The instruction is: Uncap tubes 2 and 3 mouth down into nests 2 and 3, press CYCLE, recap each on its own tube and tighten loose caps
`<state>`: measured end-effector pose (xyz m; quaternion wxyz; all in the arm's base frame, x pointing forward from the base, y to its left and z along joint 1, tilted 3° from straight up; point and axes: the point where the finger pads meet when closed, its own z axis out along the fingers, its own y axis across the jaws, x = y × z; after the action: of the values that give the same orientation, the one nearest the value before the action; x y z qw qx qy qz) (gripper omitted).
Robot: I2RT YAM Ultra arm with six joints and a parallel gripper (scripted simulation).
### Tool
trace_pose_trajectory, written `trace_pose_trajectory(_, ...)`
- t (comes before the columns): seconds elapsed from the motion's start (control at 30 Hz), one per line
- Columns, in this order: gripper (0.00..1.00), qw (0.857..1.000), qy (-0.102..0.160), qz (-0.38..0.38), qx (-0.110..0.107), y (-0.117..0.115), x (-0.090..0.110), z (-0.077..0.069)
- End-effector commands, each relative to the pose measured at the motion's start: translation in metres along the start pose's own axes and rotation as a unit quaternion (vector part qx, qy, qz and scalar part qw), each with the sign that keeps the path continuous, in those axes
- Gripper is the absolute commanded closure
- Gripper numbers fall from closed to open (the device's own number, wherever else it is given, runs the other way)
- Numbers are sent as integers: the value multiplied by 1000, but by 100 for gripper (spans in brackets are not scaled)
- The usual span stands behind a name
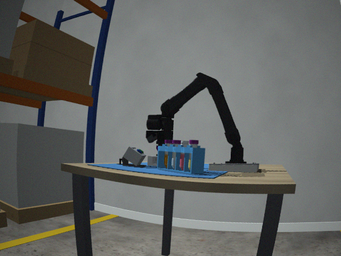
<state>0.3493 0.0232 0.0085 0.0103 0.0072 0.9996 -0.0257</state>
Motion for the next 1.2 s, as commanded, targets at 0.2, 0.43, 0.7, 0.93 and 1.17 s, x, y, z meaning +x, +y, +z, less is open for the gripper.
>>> trace_pose_trajectory(0.2,53,1000,-13,1,-2,0,-4,-42)
trace_pose_trajectory(0.43,53,1000,-13,1,-2,0,-4,-77)
trace_pose_trajectory(0.7,53,1000,-13,1,-2,0,-3,-112)
trace_pose_trajectory(0.93,53,1000,-13,1,-2,0,-2,-140)
trace_pose_trajectory(1.17,53,1000,-13,1,-2,0,-2,-140)
